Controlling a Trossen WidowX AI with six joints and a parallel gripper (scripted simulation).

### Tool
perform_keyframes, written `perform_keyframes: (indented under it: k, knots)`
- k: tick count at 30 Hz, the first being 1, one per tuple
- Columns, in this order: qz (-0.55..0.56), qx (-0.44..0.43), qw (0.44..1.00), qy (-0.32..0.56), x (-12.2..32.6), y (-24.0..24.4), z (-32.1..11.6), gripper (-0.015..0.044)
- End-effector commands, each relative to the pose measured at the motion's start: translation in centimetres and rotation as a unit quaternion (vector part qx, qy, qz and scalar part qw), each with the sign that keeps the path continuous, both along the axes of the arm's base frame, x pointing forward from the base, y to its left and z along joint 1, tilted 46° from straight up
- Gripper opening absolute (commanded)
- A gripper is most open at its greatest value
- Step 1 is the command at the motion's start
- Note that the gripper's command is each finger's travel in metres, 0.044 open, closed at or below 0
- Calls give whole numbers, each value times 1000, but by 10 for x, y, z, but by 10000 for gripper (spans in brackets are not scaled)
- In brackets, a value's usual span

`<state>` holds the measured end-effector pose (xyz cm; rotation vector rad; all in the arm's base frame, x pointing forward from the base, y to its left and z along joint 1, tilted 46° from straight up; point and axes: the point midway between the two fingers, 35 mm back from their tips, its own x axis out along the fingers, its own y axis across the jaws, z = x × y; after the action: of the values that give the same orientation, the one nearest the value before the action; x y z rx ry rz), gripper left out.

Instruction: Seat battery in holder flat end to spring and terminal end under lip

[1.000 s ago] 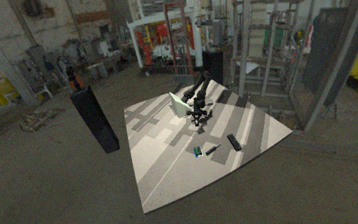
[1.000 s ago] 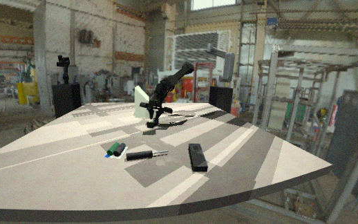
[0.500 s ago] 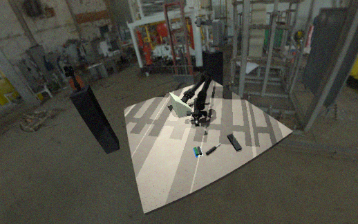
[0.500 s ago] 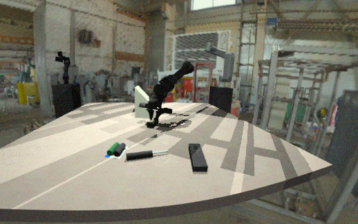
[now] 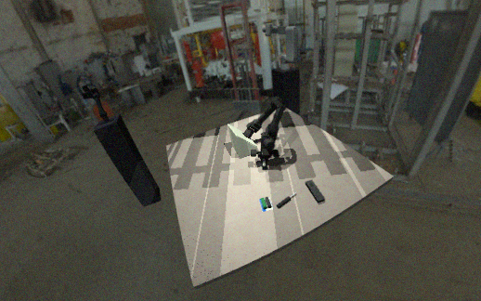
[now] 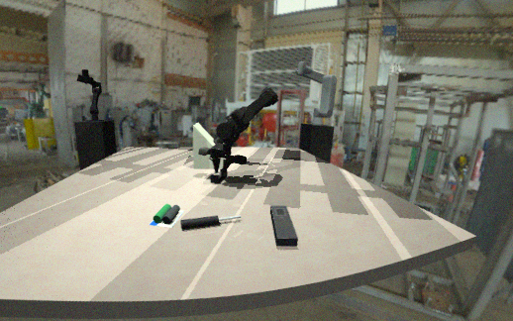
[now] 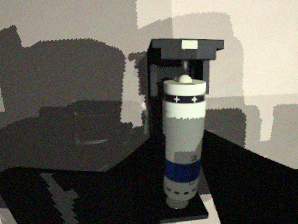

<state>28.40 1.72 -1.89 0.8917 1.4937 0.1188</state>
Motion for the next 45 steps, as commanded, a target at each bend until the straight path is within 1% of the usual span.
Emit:
perform_keyframes:
  k: [1,17,45]
  knots:
    - [9,9,1000,13,-2,2,-2,68]
    - [33,21,999,37,2,2,-1,68]
    - [36,19,998,41,15,-3,-4,68]
